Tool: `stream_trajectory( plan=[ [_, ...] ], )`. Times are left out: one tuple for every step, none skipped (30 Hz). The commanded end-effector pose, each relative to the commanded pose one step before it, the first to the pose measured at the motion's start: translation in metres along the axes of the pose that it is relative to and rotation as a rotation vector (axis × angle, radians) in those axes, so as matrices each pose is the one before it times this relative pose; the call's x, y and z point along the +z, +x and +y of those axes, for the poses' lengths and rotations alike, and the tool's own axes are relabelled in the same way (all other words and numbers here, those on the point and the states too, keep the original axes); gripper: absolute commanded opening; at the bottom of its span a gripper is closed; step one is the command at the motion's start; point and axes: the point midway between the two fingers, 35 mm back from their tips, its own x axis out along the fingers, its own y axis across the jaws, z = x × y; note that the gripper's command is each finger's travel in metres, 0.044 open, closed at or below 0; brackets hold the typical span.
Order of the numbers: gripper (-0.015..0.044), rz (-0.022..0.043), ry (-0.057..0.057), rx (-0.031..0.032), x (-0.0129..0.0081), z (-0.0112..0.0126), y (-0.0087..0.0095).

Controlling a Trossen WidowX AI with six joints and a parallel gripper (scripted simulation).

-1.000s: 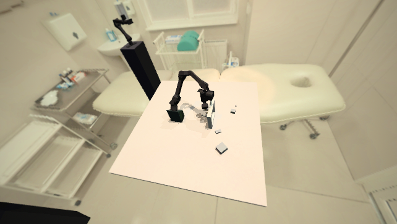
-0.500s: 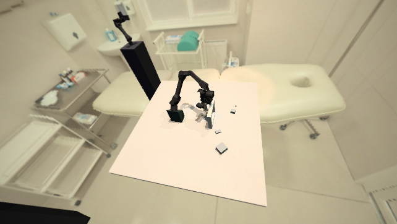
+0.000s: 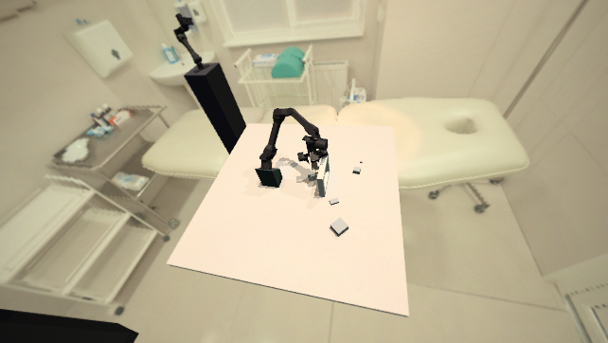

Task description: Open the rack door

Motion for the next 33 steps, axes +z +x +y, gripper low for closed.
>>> stream_trajectory(
  plan=[
    [0.0295,-0.00628,0.1906,0.00486,0.00165,0.00126,0.00024],
    [0.0295,0.00000,0.0496,-0.00001,0.00000,0.00000,0.00000],
    [0.0295,0.00000,0.0496,-0.00001,0.00000,0.00000,0.00000],
    [0.0295,0.00000,0.0496,-0.00001,0.00000,0.00000,0.00000],
    [0.0295,0.00000,0.0496,-0.00001,0.00000,0.00000,0.00000],
    [0.0295,0.00000,0.0496,-0.00001,0.00000,0.00000,0.00000],
    [0.0295,0.00000,0.0496,-0.00001,0.00000,0.00000,0.00000],
    [0.0295,0.00000,0.0409,-0.00001,0.00000,0.00000,0.00000],
    [0.0295,0.00000,0.0246,0.00000,0.00000,0.00000,0.00000],
    [0.0295,0.00000,0.0082,0.00000,0.00000,0.00000,0.00000],
    [0.0295,0.00000,0.0000,0.00000,0.00000,0.00000,0.00000],
    [0.0295,0.00000,0.0000,0.00000,0.00000,0.00000,0.00000],
    [0.0295,0.00000,0.0000,0.00000,0.00000,0.00000,0.00000],
    [0.0295,0.00000,0.0000,0.00000,0.00000,0.00000,0.00000],
    [0.0295,0.00000,0.0000,0.00000,0.00000,0.00000,0.00000],
    [0.0288,0.00000,0.0000,0.00000,0.00000,0.00000,0.00000],
    [0.0281,0.00000,0.0000,0.00000,0.00000,0.00000,0.00000],
    [0.0275,0.00000,0.0000,0.00000,0.00000,0.00000,0.00000],
    [0.0268,0.00000,0.0000,0.00000,0.00000,0.00000,0.00000],
    [0.0261,0.00000,0.0000,0.00000,0.00000,0.00000,0.00000],
    [0.0255,0.00000,0.0000,0.00000,0.00000,0.00000,0.00000],
    [0.0248,0.00000,0.0000,0.00000,0.00000,0.00000,0.00000],
    [0.0241,0.00000,0.0000,0.00000,0.00000,0.00000,0.00000],
    [0.0235,0.00000,0.0000,0.00000,0.00000,0.00000,0.00000],
    [0.0228,0.00000,0.0000,0.00000,0.00000,0.00000,0.00000],
    [0.0221,0.00000,0.0000,0.00000,0.00000,0.00000,0.00000],
    [0.0215,0.00000,0.0000,0.00000,0.00000,0.00000,0.00000],
    [0.0208,0.00000,0.0000,0.00000,0.00000,0.00000,0.00000],
    [0.0201,0.00000,0.0000,0.00000,0.00000,0.00000,0.00000],
    [0.0195,0.00000,0.0000,0.00000,0.00000,0.00000,0.00000],
    [0.0188,0.00000,0.0000,0.00000,0.00000,0.00000,0.00000],
    [0.0181,0.00000,0.0000,0.00000,0.00000,0.00000,0.00000],
    [0.0175,0.00000,0.0000,0.00000,0.00000,0.00000,0.00000]
  ],
)
